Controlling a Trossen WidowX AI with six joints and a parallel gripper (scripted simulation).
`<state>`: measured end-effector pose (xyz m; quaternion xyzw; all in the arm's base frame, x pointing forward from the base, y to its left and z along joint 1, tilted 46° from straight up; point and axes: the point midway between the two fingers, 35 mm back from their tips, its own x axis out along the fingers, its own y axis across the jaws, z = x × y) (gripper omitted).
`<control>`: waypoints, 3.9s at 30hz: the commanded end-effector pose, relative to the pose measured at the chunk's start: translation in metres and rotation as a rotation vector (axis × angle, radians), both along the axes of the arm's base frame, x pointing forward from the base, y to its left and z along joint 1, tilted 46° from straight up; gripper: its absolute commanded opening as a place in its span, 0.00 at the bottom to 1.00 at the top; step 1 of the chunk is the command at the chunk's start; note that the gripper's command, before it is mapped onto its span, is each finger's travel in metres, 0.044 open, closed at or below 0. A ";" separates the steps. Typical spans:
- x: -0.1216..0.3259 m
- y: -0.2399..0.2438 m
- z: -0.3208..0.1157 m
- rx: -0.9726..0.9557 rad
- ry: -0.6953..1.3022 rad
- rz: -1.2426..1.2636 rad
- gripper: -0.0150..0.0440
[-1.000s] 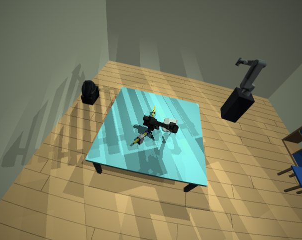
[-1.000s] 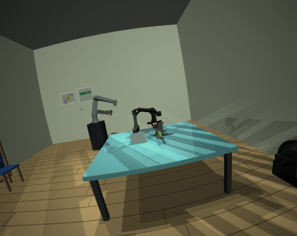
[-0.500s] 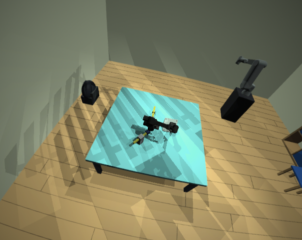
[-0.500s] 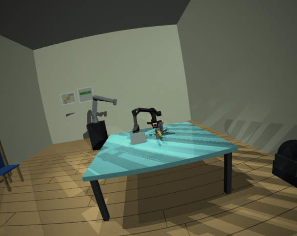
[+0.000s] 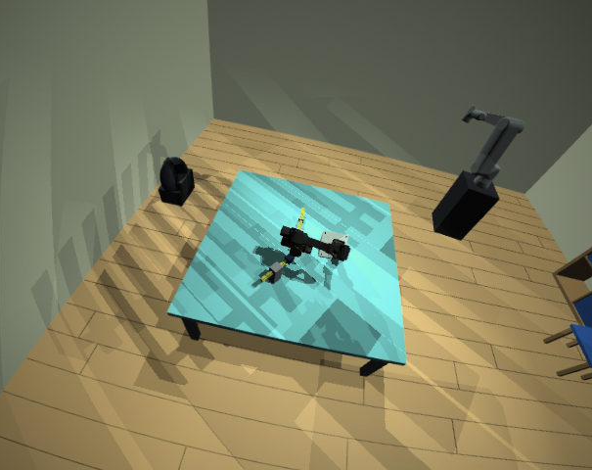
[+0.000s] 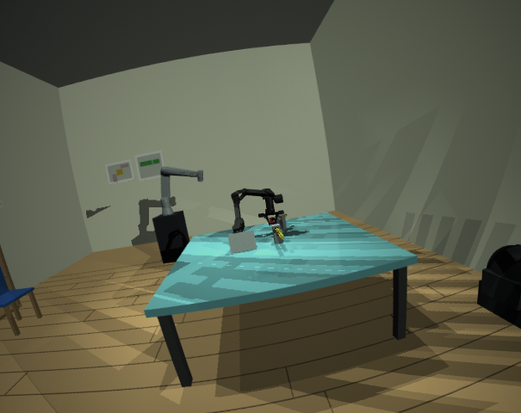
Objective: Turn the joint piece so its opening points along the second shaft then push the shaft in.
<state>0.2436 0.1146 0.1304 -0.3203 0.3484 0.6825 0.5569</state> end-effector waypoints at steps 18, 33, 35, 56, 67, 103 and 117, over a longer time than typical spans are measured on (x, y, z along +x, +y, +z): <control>0.000 0.001 0.000 0.003 0.001 -0.003 0.56; 0.000 0.001 0.000 0.003 0.001 -0.003 0.56; 0.000 0.001 0.000 0.003 0.001 -0.003 0.56; 0.000 0.000 0.000 0.000 0.000 0.000 0.50; 0.000 0.000 0.000 0.000 0.000 0.000 0.25; 0.001 0.009 -0.020 0.470 0.024 0.027 0.25; 0.001 0.009 -0.021 0.478 0.026 0.028 0.25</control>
